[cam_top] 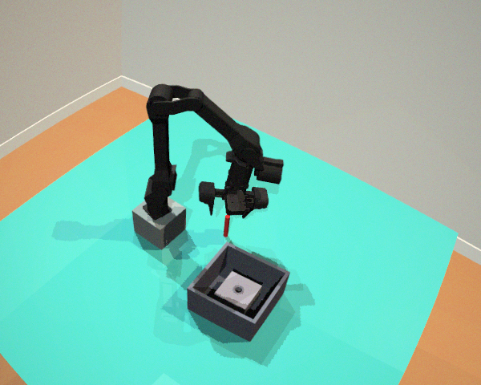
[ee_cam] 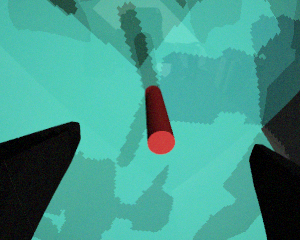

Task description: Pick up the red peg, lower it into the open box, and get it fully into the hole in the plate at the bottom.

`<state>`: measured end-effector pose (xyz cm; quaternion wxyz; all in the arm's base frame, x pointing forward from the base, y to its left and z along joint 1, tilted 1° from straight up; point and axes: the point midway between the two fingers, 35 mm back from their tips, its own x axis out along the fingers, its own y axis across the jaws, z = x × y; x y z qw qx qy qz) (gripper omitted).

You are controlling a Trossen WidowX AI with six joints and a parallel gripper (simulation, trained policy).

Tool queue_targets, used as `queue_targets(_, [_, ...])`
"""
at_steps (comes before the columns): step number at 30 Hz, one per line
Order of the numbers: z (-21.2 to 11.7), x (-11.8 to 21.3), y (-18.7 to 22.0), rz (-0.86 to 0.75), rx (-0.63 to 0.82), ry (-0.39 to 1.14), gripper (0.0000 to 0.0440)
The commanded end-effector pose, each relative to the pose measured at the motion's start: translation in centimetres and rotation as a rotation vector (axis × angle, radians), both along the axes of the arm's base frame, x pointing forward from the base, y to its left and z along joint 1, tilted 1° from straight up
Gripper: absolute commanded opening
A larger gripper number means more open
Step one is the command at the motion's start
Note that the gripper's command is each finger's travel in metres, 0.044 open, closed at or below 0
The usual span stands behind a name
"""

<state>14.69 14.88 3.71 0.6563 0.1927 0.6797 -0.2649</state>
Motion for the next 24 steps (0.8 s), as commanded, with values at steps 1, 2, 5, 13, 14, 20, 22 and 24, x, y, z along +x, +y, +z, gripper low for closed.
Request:
queue_targets(1, [-1.6,-0.3,-0.1,-0.01,-0.013,0.02,0.044])
queue_targets(2, [-2.0,-0.2,-0.1,-0.011,-0.012,0.018,0.044])
queue_targets(5, [-3.2,-0.2,-0.1,-0.014,-0.01,0.013,0.044])
queue_targets(13, [-5.9,-0.1,-0.2,-0.01,-0.015,0.012,0.0376])
queue_targets(14, [-6.2,-0.1,-0.3,-0.01,-0.017,0.016,0.035])
queue_targets(20, [-7.7,-0.6,-0.8,-0.015,-0.044,0.046,0.0193])
queue_targets(22, [-7.9,-0.7,-0.9,-0.016,-0.055,0.057,0.0143])
queue_targets(24, [-8.0,-0.8,-0.9,-0.014,-0.066,0.069,0.0094])
